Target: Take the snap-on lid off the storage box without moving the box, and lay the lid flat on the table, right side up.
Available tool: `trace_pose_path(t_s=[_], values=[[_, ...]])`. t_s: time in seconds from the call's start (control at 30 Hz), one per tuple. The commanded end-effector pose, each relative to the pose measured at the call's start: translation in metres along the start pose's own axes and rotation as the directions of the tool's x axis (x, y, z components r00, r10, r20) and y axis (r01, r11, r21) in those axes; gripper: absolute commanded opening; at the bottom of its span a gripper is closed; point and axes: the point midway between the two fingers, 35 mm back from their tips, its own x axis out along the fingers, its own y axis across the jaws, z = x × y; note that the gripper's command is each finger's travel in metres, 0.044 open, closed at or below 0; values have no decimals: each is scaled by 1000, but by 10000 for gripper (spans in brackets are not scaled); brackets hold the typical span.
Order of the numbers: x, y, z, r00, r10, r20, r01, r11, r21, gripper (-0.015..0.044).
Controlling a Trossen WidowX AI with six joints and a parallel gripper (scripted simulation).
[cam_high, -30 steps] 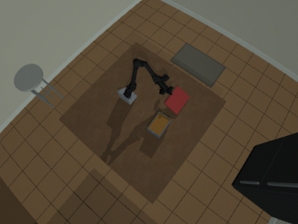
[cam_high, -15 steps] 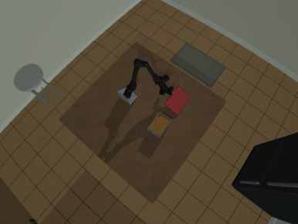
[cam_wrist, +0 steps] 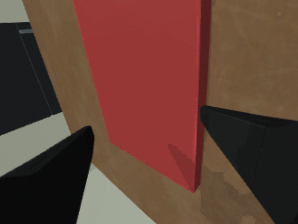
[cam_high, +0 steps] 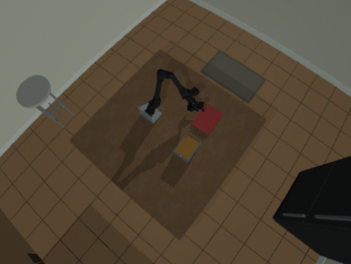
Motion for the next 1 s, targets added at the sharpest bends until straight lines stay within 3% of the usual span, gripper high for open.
trace_pose_path(t_s=[0.0,0.97], values=[[-5,-6,2,1000,-4,7,4,1000,1,440],[-47,-41,1,1000,-7,8,7,1000,3,440]])
